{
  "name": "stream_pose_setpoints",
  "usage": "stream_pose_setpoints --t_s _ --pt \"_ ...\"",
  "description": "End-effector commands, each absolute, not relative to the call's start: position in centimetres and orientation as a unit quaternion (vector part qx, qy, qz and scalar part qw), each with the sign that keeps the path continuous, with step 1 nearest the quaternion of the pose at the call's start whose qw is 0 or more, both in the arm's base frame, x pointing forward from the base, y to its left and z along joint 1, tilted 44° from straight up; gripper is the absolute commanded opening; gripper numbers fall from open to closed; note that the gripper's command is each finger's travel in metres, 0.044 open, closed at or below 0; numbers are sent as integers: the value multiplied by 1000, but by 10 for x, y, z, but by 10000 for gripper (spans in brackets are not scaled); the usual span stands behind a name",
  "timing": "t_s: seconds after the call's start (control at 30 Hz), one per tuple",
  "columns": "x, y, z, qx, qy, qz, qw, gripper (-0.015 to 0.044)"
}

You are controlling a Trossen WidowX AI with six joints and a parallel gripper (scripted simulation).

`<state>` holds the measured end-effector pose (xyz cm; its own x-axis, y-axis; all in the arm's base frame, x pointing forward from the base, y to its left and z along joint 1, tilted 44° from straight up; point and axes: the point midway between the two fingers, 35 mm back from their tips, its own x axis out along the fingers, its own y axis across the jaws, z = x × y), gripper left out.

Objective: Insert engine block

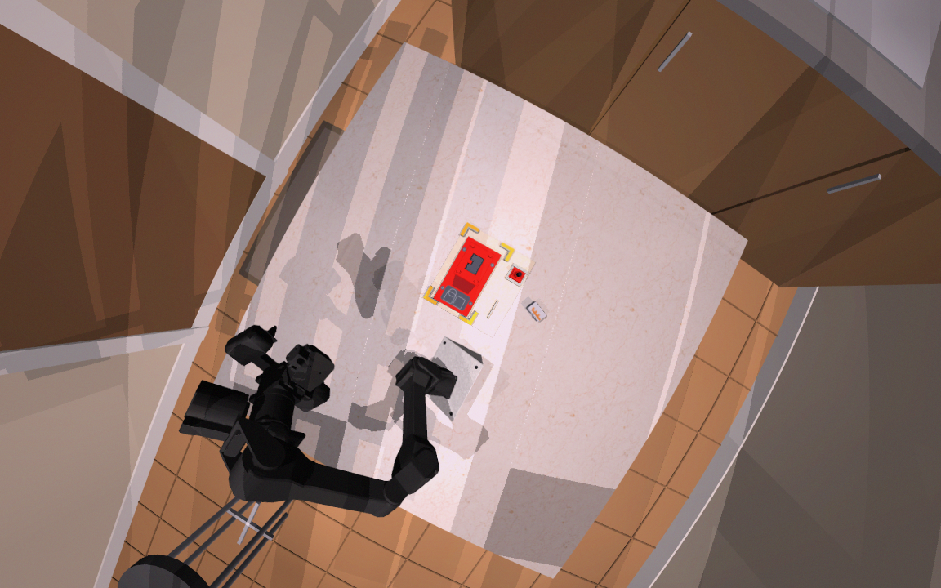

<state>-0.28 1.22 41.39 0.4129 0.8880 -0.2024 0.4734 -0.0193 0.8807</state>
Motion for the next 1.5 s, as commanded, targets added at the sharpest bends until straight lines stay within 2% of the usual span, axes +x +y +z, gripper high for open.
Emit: stream_pose_setpoints --t_s 0.0,0.03,0.47,0.67,0.87,1.17,1.47 --pt "-3 12 414 682 499 211 491 426" --pt "-2 13 414 682 499 210 492 440" --pt "49 74 398 611 469 120 627 440" --pt "88 97 386 556 464 75 685 440" --pt "149 110 362 500 471 9 727 440" --pt "234 87 299 448 512 -115 724 440" --pt "289 41 246 399 559 -148 711 440"
